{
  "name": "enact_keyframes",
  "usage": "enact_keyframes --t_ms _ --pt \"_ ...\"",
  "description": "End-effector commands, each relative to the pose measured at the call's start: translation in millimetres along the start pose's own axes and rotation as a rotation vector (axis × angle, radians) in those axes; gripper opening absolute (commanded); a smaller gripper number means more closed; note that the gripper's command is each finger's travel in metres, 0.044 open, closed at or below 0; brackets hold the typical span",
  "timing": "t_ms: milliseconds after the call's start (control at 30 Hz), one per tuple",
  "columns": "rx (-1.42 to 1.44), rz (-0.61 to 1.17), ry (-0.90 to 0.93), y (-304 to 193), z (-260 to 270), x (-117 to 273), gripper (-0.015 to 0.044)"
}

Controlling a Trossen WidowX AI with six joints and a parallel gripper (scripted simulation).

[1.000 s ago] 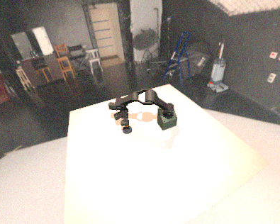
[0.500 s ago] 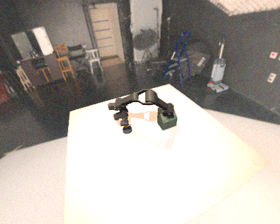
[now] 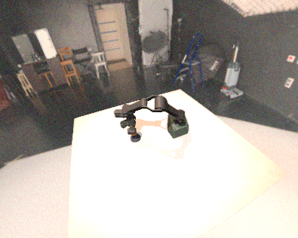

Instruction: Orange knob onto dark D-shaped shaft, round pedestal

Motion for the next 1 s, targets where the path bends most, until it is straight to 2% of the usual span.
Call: enact_keyframes --t_ms 0,967 --pt "-0.002 -0.002 0.002 0.0 -0.3 -1.3 0.0000" --pt "-0.003 -0.002 0.002 -5.7 -3.1 -0.5 0.0000"
Point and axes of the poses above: the point midway between the two fingers, 35 mm back from their tips, its own x axis back along the fingers, its own z axis across the jaws, y = z × x, the point moved 8 cm from there along x, back along the fingers, and after that the axes turned 9 degrees about x, right-handed, at the moved point
